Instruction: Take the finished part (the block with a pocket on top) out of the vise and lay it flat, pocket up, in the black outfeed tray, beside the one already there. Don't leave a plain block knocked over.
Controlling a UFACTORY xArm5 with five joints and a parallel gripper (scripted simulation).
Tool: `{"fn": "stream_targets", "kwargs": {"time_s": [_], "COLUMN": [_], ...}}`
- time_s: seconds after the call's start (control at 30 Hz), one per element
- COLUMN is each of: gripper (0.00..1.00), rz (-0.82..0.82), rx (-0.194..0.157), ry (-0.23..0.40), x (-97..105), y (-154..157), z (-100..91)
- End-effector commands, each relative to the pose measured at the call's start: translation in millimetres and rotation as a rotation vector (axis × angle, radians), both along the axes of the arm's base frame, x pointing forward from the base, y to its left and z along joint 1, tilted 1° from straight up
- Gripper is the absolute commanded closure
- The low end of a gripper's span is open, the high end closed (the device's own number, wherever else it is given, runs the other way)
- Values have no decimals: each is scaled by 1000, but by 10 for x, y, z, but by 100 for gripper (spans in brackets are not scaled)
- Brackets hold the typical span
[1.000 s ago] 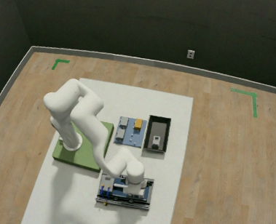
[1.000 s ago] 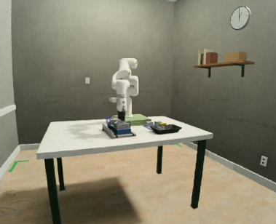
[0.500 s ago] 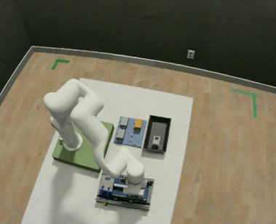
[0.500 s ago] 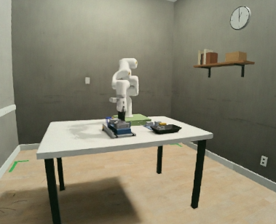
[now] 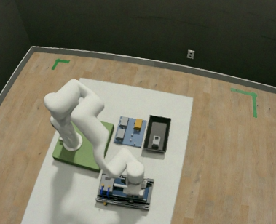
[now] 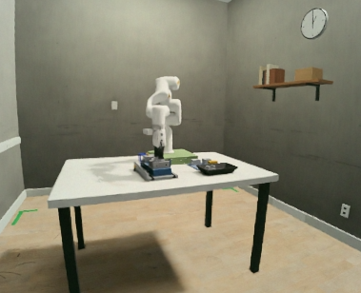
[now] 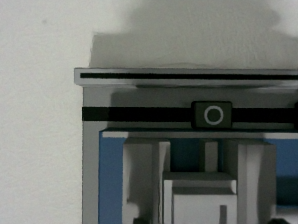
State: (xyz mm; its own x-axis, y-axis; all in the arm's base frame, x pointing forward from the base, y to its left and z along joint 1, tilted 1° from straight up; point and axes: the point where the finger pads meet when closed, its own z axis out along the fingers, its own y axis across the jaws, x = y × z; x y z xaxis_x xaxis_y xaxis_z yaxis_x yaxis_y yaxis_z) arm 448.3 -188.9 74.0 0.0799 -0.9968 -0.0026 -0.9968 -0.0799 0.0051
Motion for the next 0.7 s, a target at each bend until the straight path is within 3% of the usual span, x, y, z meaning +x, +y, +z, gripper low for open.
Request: {"fn": "stream_targets", "kwargs": {"time_s": [0.0,0.67], "gripper": [31,31], "rz": [0,0], "rx": [-1,-1], "ry": [-4,-4], "x": [12,11], "y": [-5,-5], "z": [-3,-59]}}
